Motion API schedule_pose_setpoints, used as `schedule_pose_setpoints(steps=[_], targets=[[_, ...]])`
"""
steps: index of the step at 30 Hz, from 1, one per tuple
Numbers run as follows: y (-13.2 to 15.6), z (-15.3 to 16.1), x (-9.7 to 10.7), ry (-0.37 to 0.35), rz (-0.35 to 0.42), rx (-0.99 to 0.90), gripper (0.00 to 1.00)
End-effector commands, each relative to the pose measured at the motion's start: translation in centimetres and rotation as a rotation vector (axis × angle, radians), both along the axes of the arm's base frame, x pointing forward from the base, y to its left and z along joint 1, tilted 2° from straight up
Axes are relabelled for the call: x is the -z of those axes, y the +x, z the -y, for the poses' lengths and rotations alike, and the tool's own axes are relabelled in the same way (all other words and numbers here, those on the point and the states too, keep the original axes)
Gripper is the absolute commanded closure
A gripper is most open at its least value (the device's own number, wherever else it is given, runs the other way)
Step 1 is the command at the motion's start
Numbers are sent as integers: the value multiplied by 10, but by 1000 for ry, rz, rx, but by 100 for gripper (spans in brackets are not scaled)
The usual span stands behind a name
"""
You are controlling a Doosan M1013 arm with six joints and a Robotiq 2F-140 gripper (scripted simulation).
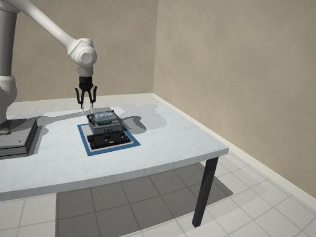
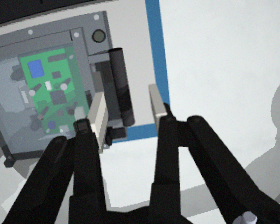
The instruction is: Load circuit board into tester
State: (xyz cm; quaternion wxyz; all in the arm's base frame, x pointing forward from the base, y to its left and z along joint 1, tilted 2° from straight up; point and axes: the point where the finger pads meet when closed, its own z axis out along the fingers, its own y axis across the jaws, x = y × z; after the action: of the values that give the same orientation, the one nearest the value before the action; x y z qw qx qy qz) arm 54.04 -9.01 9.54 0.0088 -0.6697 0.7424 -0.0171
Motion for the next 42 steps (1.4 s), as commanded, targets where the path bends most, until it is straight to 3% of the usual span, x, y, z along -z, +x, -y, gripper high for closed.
schedule_pose_setpoints(steps=[1,13,26,27,42], targets=[[3,1,-15,0,4,-2,70],[2,1,-43,0,4,-2,70],[2,1,-48,0,4,-2,70],[2,1,-48,0,4,-2,0],[2,1,-48,0,4,-2,0]])
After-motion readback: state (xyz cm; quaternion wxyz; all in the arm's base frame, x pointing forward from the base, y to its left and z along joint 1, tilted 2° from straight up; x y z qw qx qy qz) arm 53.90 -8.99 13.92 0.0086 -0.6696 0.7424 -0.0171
